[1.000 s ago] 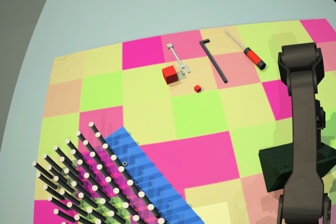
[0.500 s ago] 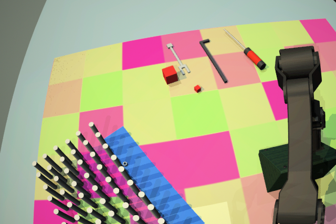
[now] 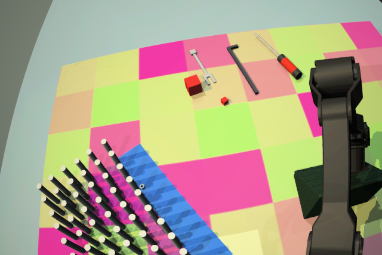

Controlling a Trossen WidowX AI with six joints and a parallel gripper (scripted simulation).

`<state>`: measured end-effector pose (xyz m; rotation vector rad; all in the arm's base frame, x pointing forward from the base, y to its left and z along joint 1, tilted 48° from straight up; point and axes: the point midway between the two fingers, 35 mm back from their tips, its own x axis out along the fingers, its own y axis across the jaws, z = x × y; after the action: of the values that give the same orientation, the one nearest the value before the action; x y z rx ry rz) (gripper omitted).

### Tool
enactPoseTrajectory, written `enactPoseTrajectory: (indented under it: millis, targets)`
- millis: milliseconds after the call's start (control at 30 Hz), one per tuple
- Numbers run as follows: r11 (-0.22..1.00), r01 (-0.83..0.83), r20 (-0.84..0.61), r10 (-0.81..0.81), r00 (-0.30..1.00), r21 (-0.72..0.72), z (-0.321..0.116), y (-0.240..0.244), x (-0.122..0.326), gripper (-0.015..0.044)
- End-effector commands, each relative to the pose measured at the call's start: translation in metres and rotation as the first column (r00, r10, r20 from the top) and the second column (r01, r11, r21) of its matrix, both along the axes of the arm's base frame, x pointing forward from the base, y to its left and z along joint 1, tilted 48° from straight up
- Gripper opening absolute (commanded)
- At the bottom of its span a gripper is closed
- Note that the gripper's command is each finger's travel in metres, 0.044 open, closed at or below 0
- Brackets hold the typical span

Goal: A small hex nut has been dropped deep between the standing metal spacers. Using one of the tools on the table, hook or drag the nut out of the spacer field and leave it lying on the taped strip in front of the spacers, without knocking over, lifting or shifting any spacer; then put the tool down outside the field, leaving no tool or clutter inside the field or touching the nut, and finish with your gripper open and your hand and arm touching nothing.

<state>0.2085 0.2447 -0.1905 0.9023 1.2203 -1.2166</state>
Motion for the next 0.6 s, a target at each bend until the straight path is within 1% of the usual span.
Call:
enactPoseTrajectory:
  millis: [0,567]
  targets:
    - [1.0,-0.004,0.002,0.004,1.0,0.001,-0.003,-0.003,0.0,0.0]
    - [1.0,-0.004,0.003,0.004,1.0,0.0,-0.018,-0.019,-0.001,0.0]
